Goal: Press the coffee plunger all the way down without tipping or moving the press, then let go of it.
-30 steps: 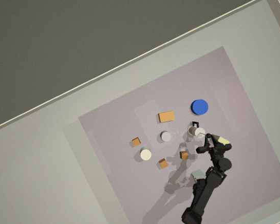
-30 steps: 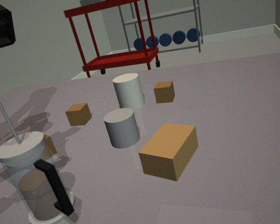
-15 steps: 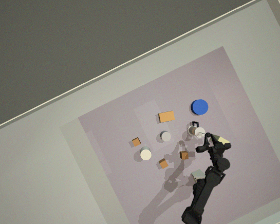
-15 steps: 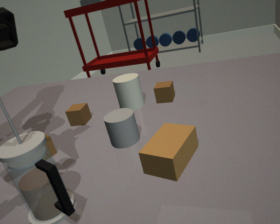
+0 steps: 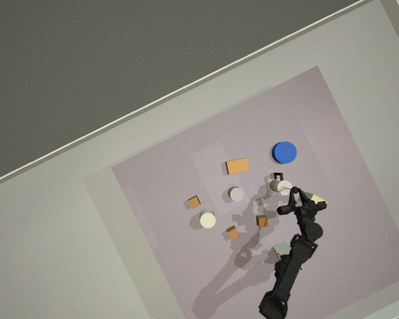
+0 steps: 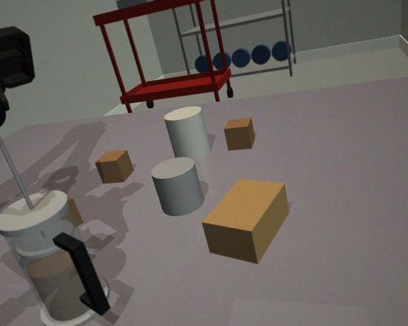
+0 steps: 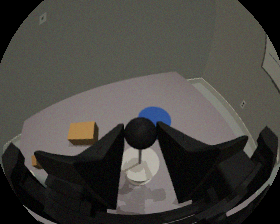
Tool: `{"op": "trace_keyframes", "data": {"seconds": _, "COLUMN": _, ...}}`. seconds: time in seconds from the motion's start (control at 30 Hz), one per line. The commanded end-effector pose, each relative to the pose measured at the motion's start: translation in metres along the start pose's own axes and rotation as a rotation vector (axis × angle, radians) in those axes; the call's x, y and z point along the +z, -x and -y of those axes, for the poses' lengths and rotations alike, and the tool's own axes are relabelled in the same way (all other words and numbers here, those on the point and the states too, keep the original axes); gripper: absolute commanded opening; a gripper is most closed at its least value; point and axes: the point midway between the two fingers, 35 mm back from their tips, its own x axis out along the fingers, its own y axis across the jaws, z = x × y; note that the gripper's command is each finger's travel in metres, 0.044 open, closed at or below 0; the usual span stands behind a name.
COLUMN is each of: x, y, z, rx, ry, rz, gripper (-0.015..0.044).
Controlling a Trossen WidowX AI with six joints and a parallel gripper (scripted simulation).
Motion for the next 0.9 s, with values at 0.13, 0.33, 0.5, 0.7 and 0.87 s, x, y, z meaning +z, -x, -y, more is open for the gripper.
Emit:
{"op": "trace_keyframes", "data": {"seconds": 0.13, "x": -0.030, "y": -0.014, "z": 0.002, "rx": -0.004, "ry": -0.023, "rz": -0.050, "gripper": 0.0126}}
{"op": "trace_keyframes", "data": {"seconds": 0.33, "x": -0.038, "y": -0.019, "z": 0.002, "rx": -0.004, "ry": -0.023, "rz": -0.050, "gripper": 0.0126}}
{"op": "trace_keyframes", "data": {"seconds": 0.5, "x": -0.045, "y": -0.024, "z": 0.001, "rx": -0.003, "ry": -0.023, "rz": -0.049, "gripper": 0.0126}}
{"op": "trace_keyframes", "data": {"seconds": 0.7, "x": -0.053, "y": -0.030, "z": 0.001, "rx": -0.003, "ry": -0.024, "rz": -0.049, "gripper": 0.0126}}
{"op": "trace_keyframes", "data": {"seconds": 0.87, "x": -0.059, "y": -0.034, "z": 0.000, "rx": -0.002, "ry": -0.025, "rz": -0.048, "gripper": 0.0126}}
